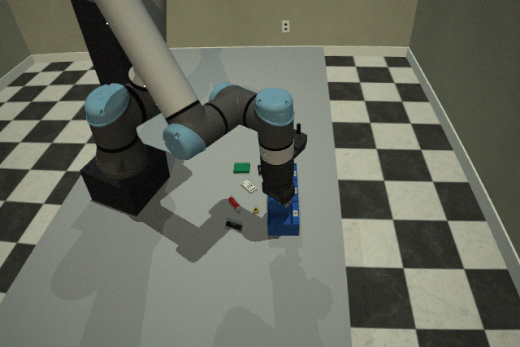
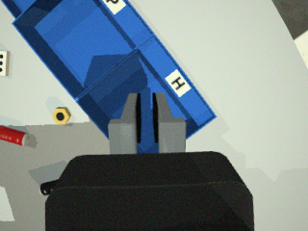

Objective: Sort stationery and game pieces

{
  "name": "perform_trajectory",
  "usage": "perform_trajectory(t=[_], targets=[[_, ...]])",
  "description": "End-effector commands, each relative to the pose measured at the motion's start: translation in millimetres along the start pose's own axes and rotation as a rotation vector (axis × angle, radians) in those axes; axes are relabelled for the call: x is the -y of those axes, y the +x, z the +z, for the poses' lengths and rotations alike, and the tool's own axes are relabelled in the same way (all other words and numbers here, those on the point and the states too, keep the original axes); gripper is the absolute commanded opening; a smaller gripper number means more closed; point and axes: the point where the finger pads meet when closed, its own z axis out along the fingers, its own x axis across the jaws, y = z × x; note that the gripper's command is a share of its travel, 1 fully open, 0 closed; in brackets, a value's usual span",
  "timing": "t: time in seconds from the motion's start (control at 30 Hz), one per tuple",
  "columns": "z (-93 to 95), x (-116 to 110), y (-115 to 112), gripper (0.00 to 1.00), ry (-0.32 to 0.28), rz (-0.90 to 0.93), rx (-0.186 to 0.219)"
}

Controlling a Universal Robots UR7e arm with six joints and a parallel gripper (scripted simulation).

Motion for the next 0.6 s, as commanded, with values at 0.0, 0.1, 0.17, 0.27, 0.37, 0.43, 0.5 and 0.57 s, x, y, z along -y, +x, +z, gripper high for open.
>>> perform_trajectory(t=[0.0,0.1,0.17,0.27,0.37,0.43,0.5,0.57], targets=[[-0.6,-0.6,0.5,0.31,-0.004,0.157,-0.006],[-0.6,-0.6,0.5,0.31,-0.004,0.181,-0.006],[-0.6,-0.6,0.5,0.31,-0.005,0.271,-0.008],[-0.6,-0.6,0.5,0.31,-0.005,0.342,-0.009],[-0.6,-0.6,0.5,0.31,-0.006,0.417,-0.01],[-0.6,-0.6,0.5,0.31,-0.006,0.468,-0.011],[-0.6,-0.6,0.5,0.31,-0.007,0.518,-0.012],[-0.6,-0.6,0.5,0.31,-0.008,0.568,-0.013]])
